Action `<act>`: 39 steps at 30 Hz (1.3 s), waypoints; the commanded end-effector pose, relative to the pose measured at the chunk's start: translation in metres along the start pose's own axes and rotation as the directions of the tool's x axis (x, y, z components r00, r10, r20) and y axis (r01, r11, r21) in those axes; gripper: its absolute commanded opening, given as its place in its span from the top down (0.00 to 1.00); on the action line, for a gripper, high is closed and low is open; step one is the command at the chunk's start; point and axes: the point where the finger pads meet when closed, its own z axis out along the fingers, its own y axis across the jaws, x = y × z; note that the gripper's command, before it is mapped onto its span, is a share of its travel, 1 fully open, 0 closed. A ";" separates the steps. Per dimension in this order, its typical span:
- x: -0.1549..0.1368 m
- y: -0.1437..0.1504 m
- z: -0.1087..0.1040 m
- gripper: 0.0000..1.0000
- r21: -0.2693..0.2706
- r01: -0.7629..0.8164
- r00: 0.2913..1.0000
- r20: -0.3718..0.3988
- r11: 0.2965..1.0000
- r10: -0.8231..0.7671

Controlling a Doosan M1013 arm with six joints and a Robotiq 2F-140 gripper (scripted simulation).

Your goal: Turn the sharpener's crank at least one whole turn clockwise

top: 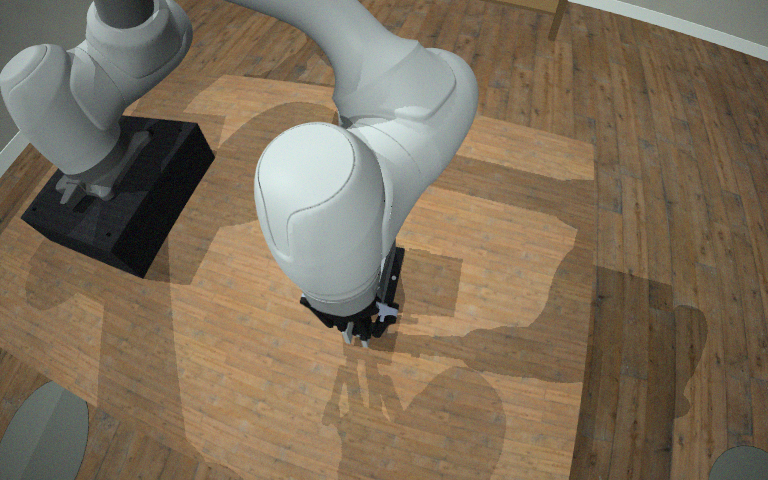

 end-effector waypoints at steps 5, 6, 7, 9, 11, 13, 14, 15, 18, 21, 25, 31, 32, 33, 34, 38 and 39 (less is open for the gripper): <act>0.000 0.000 0.000 1.00 0.000 0.000 1.000 0.000 1.000 0.000; 0.000 0.000 0.000 1.00 0.000 0.000 1.000 0.000 1.000 0.000; 0.000 0.000 0.000 1.00 0.000 0.000 1.000 0.000 1.000 0.000; 0.000 0.000 0.000 1.00 0.000 0.000 1.000 0.000 1.000 0.000; 0.000 0.000 0.000 1.00 0.000 0.000 1.000 0.000 1.000 0.000; 0.000 0.000 0.000 1.00 0.000 0.000 1.000 0.000 1.000 0.000; 0.000 0.000 0.000 1.00 0.000 0.000 1.000 0.000 1.000 0.000; 0.000 0.000 0.000 1.00 0.000 0.000 1.000 0.000 1.000 0.000; 0.000 0.000 0.000 1.00 0.000 0.000 1.000 0.000 1.000 0.000; 0.000 0.000 0.000 1.00 0.000 0.000 1.000 0.000 1.000 0.000; 0.000 0.000 0.000 1.00 0.000 0.000 1.000 0.000 1.000 0.000; 0.000 -0.001 0.000 1.00 0.000 0.000 1.000 0.000 1.000 0.000; 0.000 -0.001 0.000 1.00 0.000 0.000 1.000 0.000 1.000 0.000; 0.000 -0.002 0.000 1.00 0.000 0.000 1.000 0.000 1.000 0.000; 0.000 -0.002 0.000 1.00 0.000 0.000 1.000 0.000 1.000 0.000; 0.000 -0.007 0.001 1.00 0.000 0.000 1.000 0.000 1.000 0.000; 0.000 -0.008 0.001 1.00 0.000 0.000 1.000 0.000 1.000 0.000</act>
